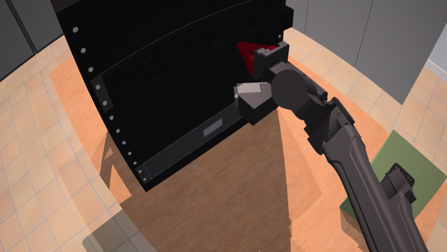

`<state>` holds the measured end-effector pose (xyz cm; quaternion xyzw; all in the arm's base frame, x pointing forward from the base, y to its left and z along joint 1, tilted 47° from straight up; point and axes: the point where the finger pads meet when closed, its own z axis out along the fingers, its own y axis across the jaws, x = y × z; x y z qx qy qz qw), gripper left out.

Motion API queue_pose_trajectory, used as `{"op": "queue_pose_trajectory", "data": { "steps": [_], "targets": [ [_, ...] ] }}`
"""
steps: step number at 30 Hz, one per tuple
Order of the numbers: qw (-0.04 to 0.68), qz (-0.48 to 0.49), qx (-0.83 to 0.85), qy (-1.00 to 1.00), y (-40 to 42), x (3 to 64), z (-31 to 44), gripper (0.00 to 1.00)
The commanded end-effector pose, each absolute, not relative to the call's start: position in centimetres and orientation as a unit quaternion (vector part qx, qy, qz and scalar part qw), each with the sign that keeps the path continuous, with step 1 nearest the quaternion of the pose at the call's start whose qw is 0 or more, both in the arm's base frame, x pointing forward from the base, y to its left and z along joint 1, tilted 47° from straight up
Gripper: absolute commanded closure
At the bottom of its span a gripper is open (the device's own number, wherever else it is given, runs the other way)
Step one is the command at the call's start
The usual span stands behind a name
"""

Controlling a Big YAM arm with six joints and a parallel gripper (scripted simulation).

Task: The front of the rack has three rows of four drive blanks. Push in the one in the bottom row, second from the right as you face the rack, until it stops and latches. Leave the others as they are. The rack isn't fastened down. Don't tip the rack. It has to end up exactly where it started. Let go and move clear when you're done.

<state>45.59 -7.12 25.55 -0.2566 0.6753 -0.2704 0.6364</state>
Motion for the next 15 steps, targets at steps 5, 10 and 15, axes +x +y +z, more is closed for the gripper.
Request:
{"op": "queue_pose_trajectory", "data": {
  "steps": [5, 10, 15],
  "targets": [
    [0.642, -0.265, -0.259, 0.671, -6.77, 48.25, 26.77, 1.0],
    [0.643, -0.265, -0.259, 0.671, -6.77, 48.25, 26.78, 1.0],
    [0.648, -0.269, -0.257, 0.664, -6.8, 48.44, 27.16, 1.0]
  ]
}}
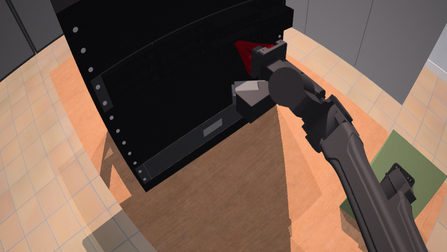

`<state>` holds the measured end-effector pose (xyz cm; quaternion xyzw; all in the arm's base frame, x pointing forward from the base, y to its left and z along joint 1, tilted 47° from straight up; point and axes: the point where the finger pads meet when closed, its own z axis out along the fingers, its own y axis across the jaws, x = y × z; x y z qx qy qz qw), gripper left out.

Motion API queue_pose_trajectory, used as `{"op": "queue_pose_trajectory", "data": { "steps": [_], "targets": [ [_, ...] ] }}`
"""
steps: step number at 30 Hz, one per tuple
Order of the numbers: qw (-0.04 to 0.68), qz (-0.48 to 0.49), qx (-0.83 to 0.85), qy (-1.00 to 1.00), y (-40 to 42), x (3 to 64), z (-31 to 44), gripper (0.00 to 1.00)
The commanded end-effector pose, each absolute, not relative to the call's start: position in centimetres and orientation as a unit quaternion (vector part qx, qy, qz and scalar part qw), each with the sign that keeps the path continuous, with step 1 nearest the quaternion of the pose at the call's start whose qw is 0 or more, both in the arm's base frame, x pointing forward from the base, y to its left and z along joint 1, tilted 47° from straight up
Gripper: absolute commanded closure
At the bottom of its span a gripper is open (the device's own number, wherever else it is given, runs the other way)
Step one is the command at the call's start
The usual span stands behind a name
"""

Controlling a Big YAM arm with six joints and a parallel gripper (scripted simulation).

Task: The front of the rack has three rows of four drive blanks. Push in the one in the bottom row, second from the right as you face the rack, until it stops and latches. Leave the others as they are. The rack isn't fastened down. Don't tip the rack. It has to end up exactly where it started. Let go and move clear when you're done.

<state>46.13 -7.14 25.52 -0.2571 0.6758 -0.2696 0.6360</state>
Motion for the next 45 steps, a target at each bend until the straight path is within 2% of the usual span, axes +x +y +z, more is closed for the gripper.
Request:
{"op": "queue_pose_trajectory", "data": {
  "steps": [1, 11, 45],
  "targets": [
    [0.649, -0.269, -0.257, 0.664, -6.8, 48.6, 27.1, 1.0],
    [0.642, -0.264, -0.259, 0.672, -6.8, 50.5, 25.6, 1.0],
    [0.639, -0.262, -0.259, 0.675, -6.8, 51.1, 24.4, 1.0]
  ]
}}
